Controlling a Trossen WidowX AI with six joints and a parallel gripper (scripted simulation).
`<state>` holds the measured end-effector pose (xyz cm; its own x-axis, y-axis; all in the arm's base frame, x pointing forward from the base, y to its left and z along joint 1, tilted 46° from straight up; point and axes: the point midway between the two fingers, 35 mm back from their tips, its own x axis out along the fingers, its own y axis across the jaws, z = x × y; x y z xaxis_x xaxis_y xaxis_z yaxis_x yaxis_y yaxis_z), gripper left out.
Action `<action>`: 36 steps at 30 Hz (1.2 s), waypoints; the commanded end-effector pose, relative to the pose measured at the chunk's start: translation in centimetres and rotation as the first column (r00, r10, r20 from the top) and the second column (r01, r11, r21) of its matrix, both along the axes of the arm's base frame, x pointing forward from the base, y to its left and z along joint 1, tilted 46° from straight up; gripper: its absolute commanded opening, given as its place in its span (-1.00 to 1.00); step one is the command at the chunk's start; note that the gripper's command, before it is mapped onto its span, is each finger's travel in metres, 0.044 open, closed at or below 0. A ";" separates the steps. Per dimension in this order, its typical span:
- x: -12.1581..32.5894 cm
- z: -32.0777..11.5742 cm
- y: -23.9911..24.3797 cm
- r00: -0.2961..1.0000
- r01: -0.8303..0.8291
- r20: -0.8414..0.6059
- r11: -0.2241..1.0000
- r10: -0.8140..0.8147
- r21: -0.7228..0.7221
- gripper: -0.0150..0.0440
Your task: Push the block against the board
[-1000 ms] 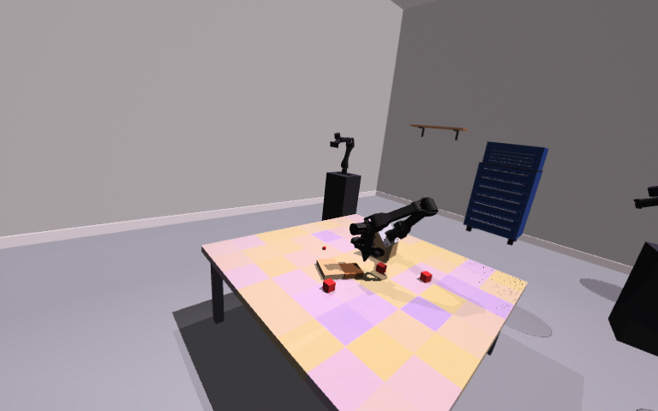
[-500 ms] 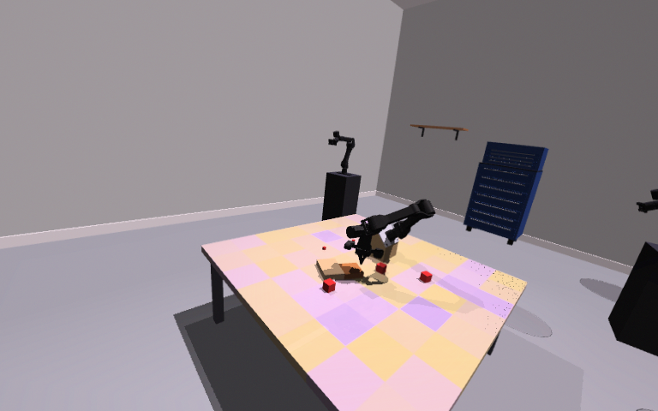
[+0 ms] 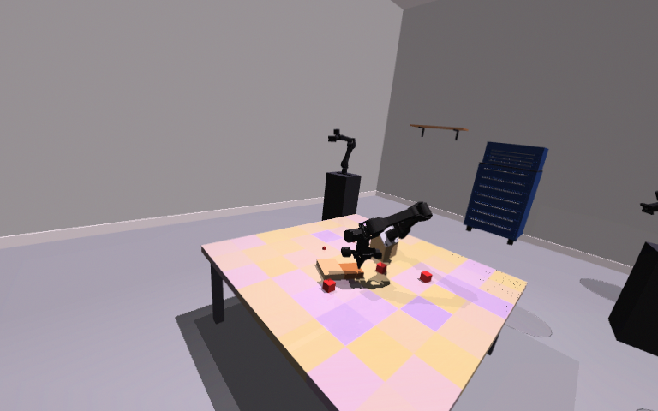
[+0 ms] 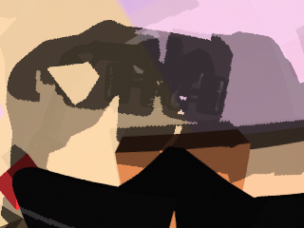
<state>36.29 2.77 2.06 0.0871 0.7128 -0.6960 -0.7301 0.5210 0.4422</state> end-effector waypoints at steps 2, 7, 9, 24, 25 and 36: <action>1.2 0.2 0.5 0.988 -0.110 0.105 0.994 0.110 -0.011 -0.49; 1.2 0.0 0.7 0.988 -0.111 0.106 0.994 0.112 -0.011 -0.49; 1.7 -1.6 2.5 0.985 -0.124 0.120 0.992 0.125 -0.015 -0.49; 1.6 -3.9 4.2 0.981 -0.140 0.136 0.990 0.140 -0.016 -0.49; 1.5 -3.9 4.1 0.981 -0.140 0.136 0.990 0.140 -0.016 -0.49; 0.9 -4.7 3.5 0.981 -0.140 0.135 0.990 0.141 -0.016 -0.49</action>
